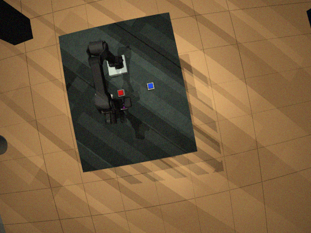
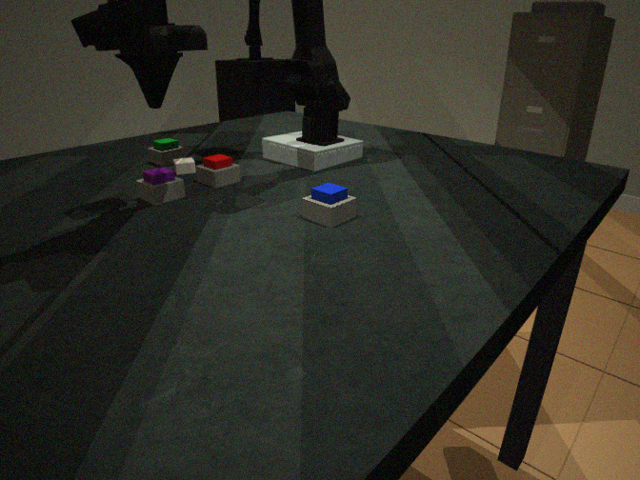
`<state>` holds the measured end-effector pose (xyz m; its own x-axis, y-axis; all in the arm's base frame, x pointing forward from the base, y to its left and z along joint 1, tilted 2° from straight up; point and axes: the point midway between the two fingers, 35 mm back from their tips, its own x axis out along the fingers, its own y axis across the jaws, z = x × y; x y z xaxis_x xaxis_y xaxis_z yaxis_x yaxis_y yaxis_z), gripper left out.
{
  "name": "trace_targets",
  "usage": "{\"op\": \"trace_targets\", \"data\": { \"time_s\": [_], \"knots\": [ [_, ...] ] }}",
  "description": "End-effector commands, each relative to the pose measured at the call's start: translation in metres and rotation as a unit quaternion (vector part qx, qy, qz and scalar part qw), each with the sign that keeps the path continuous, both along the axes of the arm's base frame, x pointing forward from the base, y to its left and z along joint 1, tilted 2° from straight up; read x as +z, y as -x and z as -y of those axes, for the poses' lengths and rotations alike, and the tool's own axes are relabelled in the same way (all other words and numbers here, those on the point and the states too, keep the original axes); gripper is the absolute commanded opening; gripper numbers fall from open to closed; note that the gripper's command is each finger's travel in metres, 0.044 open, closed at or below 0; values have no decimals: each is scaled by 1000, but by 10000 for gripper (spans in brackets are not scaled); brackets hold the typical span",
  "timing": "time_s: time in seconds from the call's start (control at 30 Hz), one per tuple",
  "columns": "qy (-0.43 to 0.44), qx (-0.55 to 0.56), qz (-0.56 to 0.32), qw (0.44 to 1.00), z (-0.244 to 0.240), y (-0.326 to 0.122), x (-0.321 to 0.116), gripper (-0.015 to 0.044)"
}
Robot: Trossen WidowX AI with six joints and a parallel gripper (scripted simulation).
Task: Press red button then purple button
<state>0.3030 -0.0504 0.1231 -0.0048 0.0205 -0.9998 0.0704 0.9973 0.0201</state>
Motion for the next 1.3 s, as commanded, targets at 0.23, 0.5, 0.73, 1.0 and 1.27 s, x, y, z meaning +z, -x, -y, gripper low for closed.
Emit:
{"op": "trace_targets", "data": {
  "time_s": [0.23,0.5,0.73,1.0,1.27],
  "knots": [
    [1,-1,2,1000,-1,-7,-61,20],
    [1,-1,2,1000,-1,-7,-68,20],
    [1,-1,2,1000,-1,-7,-80,20],
    [1,-1,2,1000,-2,-7,-92,20],
    [1,-1,2,1000,-2,-7,-95,20]
  ]
}}
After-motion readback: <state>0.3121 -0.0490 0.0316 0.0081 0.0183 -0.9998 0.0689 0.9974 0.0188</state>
